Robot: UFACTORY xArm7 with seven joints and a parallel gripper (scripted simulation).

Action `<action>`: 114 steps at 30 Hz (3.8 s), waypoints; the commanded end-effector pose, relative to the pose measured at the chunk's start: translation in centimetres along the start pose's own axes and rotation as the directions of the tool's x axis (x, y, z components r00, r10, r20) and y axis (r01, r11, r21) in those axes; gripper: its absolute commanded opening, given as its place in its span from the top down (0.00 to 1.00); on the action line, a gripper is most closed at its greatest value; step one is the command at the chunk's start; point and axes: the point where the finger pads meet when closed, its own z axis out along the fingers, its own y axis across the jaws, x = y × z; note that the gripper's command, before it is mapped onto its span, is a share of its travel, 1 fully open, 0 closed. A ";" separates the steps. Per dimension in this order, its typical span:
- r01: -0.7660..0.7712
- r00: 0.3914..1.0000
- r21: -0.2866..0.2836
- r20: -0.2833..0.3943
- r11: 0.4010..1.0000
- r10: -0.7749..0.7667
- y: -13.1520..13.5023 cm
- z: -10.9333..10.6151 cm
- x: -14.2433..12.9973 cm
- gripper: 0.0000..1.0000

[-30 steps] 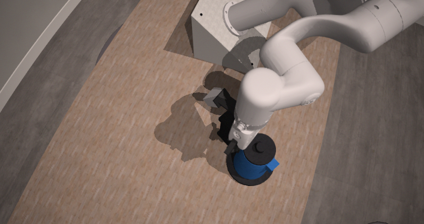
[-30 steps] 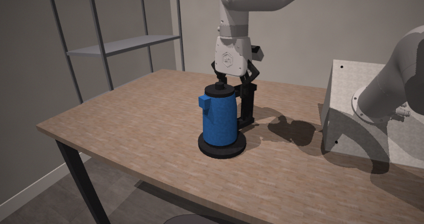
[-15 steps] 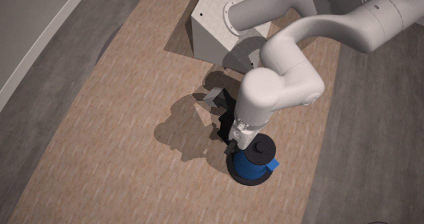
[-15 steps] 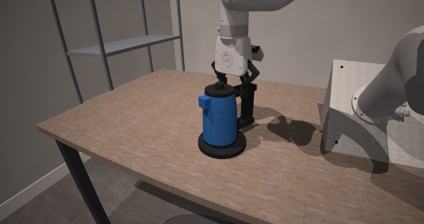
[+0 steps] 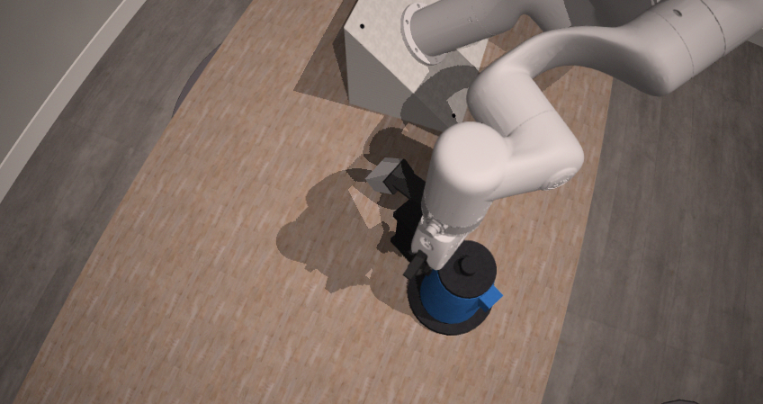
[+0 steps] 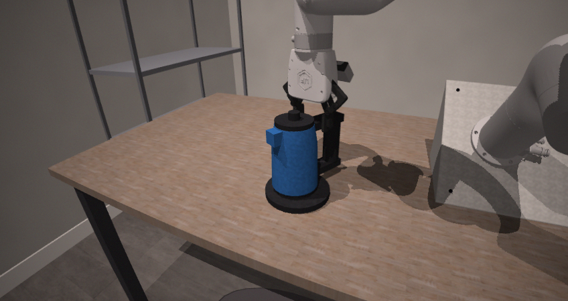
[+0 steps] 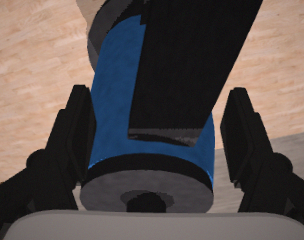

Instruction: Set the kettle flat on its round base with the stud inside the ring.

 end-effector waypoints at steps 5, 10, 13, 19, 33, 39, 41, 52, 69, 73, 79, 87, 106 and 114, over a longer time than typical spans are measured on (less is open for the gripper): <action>0.000 1.000 0.005 0.001 1.000 0.000 -0.1 -0.2 0.0 0.19; 0.000 1.000 0.005 0.001 1.000 0.000 -0.1 -0.2 0.0 0.19; 0.000 1.000 0.005 0.001 1.000 0.000 -0.1 -0.2 0.0 0.19; 0.000 1.000 0.005 0.001 1.000 0.000 -0.1 -1.3 0.0 0.19; 0.000 1.000 0.005 0.001 1.000 0.000 -0.1 -10.8 0.0 0.19; 0.000 1.000 0.005 0.001 1.000 0.000 -0.1 -14.8 0.0 0.19; 0.000 1.000 0.005 0.001 1.000 0.000 -0.1 -15.5 0.0 0.19; 0.000 1.000 0.005 0.001 1.000 0.000 -0.1 -16.2 0.0 0.19; 0.000 1.000 0.005 0.001 1.000 0.000 -0.1 -16.2 0.0 0.19; 0.000 1.000 0.005 0.001 1.000 0.000 -0.1 -16.2 0.0 0.19; 0.000 1.000 0.005 0.001 1.000 0.000 -0.1 -16.2 0.0 0.19; 0.000 1.000 0.005 0.001 1.000 0.000 -0.1 -16.2 0.0 0.19; 0.000 1.000 0.005 0.001 1.000 0.000 -0.1 -16.2 0.0 0.19; 0.000 1.000 0.005 0.001 1.000 0.000 -0.1 -16.2 0.0 0.19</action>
